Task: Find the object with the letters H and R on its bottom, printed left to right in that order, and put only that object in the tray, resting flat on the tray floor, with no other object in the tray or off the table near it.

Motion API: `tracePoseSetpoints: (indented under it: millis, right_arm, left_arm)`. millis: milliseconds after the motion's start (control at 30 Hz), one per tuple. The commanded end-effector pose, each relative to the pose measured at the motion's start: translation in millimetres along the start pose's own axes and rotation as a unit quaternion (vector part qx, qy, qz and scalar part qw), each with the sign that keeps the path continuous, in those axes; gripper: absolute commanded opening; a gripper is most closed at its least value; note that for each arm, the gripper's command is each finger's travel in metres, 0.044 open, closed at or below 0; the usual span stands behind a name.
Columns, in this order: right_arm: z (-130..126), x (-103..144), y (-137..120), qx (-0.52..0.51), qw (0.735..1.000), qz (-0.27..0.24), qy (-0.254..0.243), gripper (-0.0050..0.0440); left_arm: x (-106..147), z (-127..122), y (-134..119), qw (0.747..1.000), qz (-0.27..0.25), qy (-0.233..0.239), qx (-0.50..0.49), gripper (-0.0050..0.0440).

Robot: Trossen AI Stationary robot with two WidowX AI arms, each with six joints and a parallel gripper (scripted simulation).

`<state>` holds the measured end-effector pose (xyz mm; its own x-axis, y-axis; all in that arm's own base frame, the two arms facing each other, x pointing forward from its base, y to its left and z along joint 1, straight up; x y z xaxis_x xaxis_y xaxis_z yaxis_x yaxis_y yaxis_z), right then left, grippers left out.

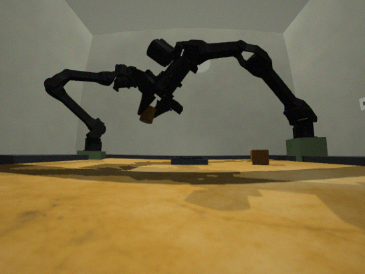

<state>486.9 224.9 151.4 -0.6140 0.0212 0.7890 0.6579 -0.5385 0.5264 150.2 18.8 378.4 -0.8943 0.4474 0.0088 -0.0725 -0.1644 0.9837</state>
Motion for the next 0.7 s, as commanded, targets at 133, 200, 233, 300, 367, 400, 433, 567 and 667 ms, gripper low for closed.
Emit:
tracePoseSetpoints:
  millis: [133,200,233,300,367,400,433,567,667]
  right_arm:
    - [7.6,37.8,3.3,-0.089,0.995,-0.038,0.022,0.0137]
    - [8.2,43.1,2.0,-0.11,0.993,-0.044,0.024,0.0137]
    - [8.5,45.8,1.3,-0.121,0.991,-0.047,0.026,0.0137]
    - [8.9,51.1,-0.1,-0.142,0.988,-0.054,0.028,0.0137]
    - [9.3,56.3,-1.5,-0.164,0.984,-0.06,0.031,0.0137]
    - [9.4,59.0,-2.2,-0.175,0.982,-0.063,0.033,0.0137]
    - [9.5,61.6,-2.9,-0.185,0.98,-0.066,0.035,0.0137]
    - [9.7,66.9,-4.4,-0.207,0.975,-0.072,0.038,0.0137]
    - [9.7,74.7,-6.6,-0.239,0.967,-0.08,0.044,0.0137]
  left_arm:
    - [-26.0,4.0,-2.4,1.0,-0.002,0.003,-0.003,-0.005]
    - [-32.6,3.9,-2.3,1.0,-0.003,0.004,-0.004,-0.005]
    - [-36.0,3.8,-2.4,1.0,-0.004,0.004,-0.004,-0.005]
    - [-42.9,3.2,-3.5,1.0,-0.004,0.004,-0.004,-0.005]
    - [-50.0,2.1,-4.8,1.0,-0.004,0.003,-0.004,-0.005]
    - [-53.5,1.5,-5.2,1.0,-0.004,0.003,-0.004,-0.005]
    - [-57.0,0.7,-5.6,1.0,-0.004,0.003,-0.004,-0.005]
    - [-63.8,-1.0,-5.0,1.0,-0.006,0.004,-0.005,-0.005]
    - [-74.8,-4.8,-8.7,1.0,-0.003,0.003,-0.004,-0.005]
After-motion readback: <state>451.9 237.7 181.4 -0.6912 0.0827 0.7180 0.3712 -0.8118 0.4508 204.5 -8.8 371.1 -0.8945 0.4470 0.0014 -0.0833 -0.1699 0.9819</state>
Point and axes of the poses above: on each arm, the point midway between the two fingers, 35 mm back from their tips, its own x axis back along the fingers, its own z axis across the jaws, y = z × x, the point moved 9 cm from there along x, back along the fingers, and after that the axes turned 11 degrees about -x, right-handed, at the moved point
